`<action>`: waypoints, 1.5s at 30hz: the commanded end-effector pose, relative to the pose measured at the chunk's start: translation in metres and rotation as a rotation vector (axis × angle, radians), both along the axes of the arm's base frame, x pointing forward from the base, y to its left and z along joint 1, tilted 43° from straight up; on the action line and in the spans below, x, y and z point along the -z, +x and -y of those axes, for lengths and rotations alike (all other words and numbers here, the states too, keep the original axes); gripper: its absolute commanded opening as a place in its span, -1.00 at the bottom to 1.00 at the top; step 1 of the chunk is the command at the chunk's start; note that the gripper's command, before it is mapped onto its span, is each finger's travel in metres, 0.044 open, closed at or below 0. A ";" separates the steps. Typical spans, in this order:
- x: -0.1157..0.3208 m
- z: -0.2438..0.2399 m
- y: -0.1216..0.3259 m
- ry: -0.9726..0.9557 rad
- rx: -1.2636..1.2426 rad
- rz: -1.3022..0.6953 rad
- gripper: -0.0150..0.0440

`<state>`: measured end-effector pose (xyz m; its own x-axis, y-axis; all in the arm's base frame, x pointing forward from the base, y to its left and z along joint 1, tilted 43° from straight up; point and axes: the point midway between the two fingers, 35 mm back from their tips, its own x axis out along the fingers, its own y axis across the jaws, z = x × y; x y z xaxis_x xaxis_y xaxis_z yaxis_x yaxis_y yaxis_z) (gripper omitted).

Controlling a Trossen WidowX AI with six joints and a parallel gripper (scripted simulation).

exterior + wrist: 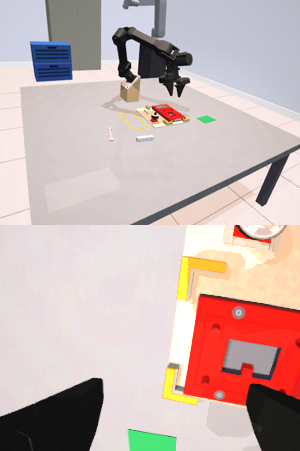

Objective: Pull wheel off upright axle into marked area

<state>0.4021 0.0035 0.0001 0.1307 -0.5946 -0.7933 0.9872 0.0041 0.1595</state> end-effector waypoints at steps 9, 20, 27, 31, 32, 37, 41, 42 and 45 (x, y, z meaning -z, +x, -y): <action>-0.014 0.077 -0.046 -0.098 0.178 -0.167 0.53; -0.016 0.088 -0.047 -0.098 0.178 -0.167 0.53; 0.017 0.118 -0.051 -0.099 0.178 -0.166 0.53; 0.031 0.133 -0.055 -0.101 0.179 -0.167 0.53; 0.032 0.135 -0.056 -0.102 0.179 -0.167 0.53; 0.031 0.133 -0.056 -0.094 0.190 -0.171 0.35; 0.031 0.133 -0.056 -0.094 0.190 -0.171 0.12; 0.031 0.133 -0.056 -0.094 0.190 -0.171 0.10; 0.031 0.133 -0.056 -0.094 0.190 -0.171 0.03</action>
